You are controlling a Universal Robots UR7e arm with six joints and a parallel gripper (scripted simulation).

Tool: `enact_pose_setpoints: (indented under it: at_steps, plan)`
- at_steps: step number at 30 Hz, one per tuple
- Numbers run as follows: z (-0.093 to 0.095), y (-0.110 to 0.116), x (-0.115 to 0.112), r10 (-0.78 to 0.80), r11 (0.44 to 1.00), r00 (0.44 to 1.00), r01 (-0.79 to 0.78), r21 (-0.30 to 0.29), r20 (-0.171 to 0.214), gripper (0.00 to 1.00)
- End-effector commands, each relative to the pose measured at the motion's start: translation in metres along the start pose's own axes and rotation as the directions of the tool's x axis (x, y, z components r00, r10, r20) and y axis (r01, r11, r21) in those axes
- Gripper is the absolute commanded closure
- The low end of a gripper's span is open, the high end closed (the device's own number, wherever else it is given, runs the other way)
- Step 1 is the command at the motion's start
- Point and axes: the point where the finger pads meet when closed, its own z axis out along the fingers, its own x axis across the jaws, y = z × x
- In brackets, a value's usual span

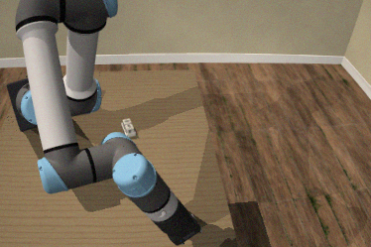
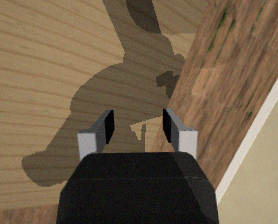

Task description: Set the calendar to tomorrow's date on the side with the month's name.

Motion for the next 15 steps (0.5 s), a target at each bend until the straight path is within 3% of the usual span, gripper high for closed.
enact_pose_setpoints:
  at_steps: [1, 5, 9, 15]
  plan:
    - [-0.008, -0.046, 0.004, 0.004, 1.0, 0.999, -0.004, 0.003, 0.042, 0.0]
    - [-0.011, -0.074, 0.006, 0.006, 1.0, 0.998, -0.007, 0.011, 0.063, 0.0]
    - [-0.011, -0.083, 0.007, 0.007, 1.0, 0.998, -0.008, 0.014, 0.068, 0.0]
    - [-0.015, -0.124, 0.01, 0.01, 1.0, 0.995, -0.013, 0.025, 0.097, 0.0]
